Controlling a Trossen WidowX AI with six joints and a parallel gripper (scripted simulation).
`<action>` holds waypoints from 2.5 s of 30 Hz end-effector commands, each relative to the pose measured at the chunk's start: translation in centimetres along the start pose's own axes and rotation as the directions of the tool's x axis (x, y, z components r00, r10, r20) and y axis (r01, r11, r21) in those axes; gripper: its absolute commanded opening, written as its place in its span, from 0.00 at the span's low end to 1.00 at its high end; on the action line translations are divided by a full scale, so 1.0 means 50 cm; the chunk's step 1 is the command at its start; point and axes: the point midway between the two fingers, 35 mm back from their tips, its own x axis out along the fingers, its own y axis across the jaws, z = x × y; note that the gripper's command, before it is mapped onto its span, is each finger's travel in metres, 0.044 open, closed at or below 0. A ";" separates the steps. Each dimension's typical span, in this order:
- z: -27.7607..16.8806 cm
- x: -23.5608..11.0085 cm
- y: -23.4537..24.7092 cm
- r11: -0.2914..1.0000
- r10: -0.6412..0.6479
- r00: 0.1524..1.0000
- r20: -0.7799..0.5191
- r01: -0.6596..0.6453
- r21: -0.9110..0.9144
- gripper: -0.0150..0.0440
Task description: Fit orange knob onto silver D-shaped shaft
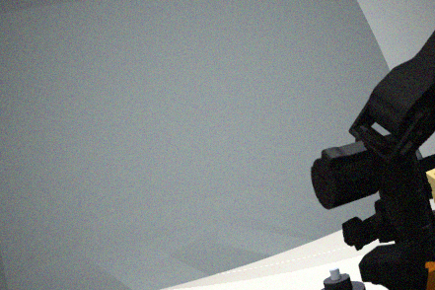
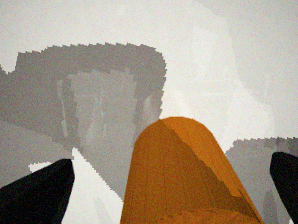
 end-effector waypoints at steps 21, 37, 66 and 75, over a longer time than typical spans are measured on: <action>0.006 -0.035 0.003 1.000 -0.002 1.000 0.001 0.001 0.008 0.25; 0.006 -0.232 -0.002 1.000 -0.005 1.000 0.005 0.005 0.009 0.25; -0.043 -0.347 -0.038 0.914 0.405 0.914 0.003 -0.405 0.023 0.25; -0.064 -0.385 -0.050 0.819 0.573 0.820 0.008 -0.573 0.024 0.25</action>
